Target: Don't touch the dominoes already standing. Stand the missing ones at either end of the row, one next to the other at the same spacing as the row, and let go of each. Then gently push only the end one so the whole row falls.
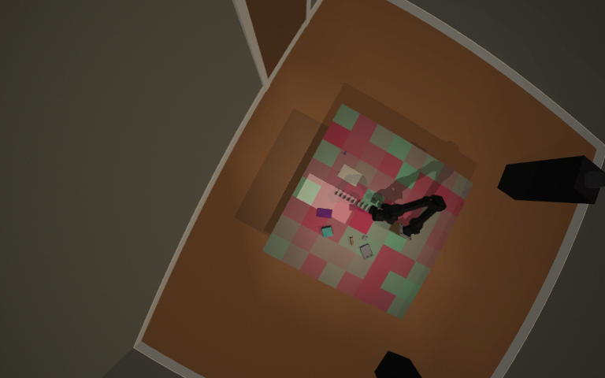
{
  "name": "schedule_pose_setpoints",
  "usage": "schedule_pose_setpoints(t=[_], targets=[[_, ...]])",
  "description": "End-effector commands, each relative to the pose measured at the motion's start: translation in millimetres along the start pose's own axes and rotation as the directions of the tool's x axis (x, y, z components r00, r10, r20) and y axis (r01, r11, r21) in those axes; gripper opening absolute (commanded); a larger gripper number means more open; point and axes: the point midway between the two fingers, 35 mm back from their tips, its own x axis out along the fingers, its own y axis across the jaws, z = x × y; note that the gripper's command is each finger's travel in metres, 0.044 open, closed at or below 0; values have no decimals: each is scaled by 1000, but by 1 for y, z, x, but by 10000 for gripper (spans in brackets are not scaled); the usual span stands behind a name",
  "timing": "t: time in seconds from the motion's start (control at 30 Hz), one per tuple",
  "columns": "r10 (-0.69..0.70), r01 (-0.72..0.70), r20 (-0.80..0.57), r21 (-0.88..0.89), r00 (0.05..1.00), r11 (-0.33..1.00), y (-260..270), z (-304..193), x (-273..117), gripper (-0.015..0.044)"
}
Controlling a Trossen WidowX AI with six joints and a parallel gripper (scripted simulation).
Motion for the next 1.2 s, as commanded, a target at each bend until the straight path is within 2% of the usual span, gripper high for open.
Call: schedule_pose_setpoints(t=[0.0, 0.3, 0.47, 0.57, 1.17], targets=[[4, -4, 3, 8, 1000, 1000, 0, 1, 0, 0], [1, -1, 2, 0, 1000, 1000, 1, 0, 6, 0], [-6, 6, 0, -19, 1000, 1000, 0, 0, 60, 0], [3, -3, 7, 6, 1000, 1000, -1, 1, 79, 0], [5, -5, 8, 9, 1000, 1000, 18, 2, 80, 0]])
